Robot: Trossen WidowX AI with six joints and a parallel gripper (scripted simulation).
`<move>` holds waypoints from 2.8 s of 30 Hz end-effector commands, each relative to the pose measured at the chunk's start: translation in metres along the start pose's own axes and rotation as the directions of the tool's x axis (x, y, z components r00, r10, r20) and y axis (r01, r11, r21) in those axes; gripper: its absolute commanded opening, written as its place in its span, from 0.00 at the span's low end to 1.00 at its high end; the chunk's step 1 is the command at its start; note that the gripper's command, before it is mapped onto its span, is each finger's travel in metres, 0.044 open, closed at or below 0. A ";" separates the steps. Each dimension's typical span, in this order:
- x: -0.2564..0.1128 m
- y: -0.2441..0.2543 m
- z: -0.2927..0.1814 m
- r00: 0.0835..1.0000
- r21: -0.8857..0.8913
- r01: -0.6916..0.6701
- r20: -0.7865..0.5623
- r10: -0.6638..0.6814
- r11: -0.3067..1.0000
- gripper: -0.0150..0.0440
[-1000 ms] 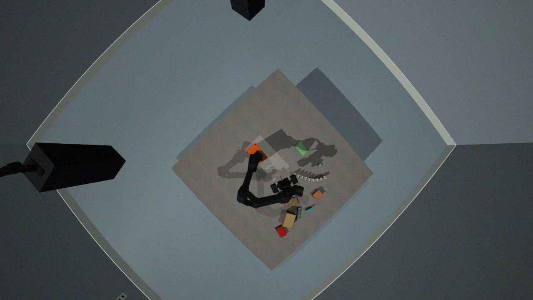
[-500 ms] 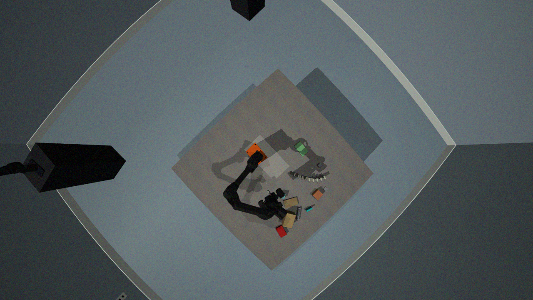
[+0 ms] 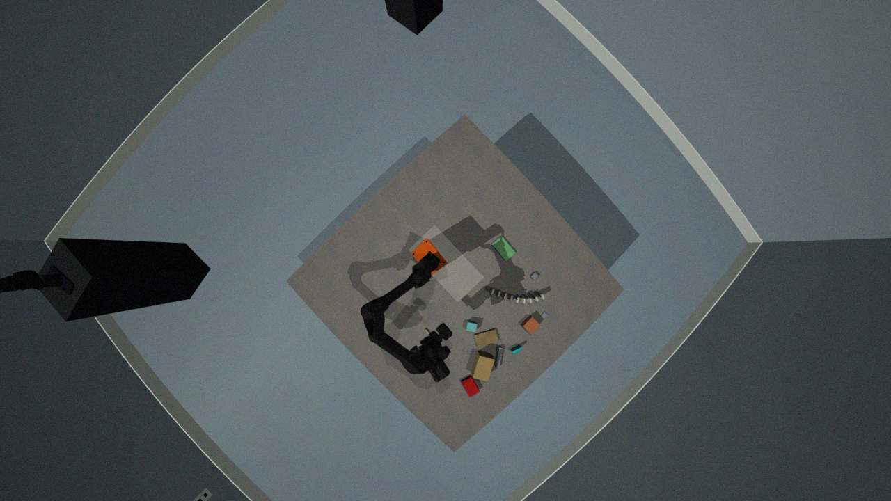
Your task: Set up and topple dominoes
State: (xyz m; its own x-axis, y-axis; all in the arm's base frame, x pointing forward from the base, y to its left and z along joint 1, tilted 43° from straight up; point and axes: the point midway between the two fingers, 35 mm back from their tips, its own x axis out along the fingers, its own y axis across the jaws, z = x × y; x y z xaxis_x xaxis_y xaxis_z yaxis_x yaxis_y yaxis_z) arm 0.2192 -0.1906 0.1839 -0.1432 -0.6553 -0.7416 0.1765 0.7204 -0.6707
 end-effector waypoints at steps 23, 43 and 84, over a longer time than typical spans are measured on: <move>0.075 0.017 0.037 0.852 0.200 -0.397 0.443 0.279 0.896 0.29; 0.086 -0.009 0.038 0.549 0.124 -0.452 0.819 0.166 0.883 0.29; 0.031 -0.004 -0.038 0.017 -0.023 0.026 1.000 0.022 0.999 0.29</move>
State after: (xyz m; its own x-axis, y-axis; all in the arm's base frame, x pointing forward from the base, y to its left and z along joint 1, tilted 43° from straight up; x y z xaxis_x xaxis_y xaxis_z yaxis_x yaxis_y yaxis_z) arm 0.1769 -0.2063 0.1626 0.9734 -0.2284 -0.0170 0.1552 0.7124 -0.6844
